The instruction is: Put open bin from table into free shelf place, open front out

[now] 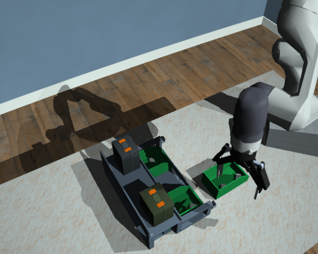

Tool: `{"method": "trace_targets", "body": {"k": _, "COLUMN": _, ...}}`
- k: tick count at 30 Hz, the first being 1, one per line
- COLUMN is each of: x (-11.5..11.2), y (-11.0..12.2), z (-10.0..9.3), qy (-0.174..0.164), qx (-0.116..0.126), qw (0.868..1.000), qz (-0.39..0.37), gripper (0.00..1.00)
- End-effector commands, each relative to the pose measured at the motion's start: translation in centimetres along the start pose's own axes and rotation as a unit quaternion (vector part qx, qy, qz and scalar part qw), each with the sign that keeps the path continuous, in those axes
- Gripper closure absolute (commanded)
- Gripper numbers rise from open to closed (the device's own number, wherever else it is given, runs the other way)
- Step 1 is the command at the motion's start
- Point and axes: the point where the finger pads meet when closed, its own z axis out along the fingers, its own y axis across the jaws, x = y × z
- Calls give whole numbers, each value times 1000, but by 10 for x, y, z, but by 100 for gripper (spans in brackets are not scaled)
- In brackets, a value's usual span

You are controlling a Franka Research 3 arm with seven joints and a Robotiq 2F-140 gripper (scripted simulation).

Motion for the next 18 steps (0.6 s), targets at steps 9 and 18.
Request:
{"method": "trace_targets", "body": {"k": 9, "x": 0, "y": -1, "z": -1, "qy": -2, "qx": 3, "qw": 1000, "qz": 11, "gripper": 0}}
{"method": "trace_targets", "body": {"k": 18, "x": 6, "y": -6, "z": 0, "qy": -2, "qx": 8, "qw": 1000, "qz": 22, "gripper": 0}}
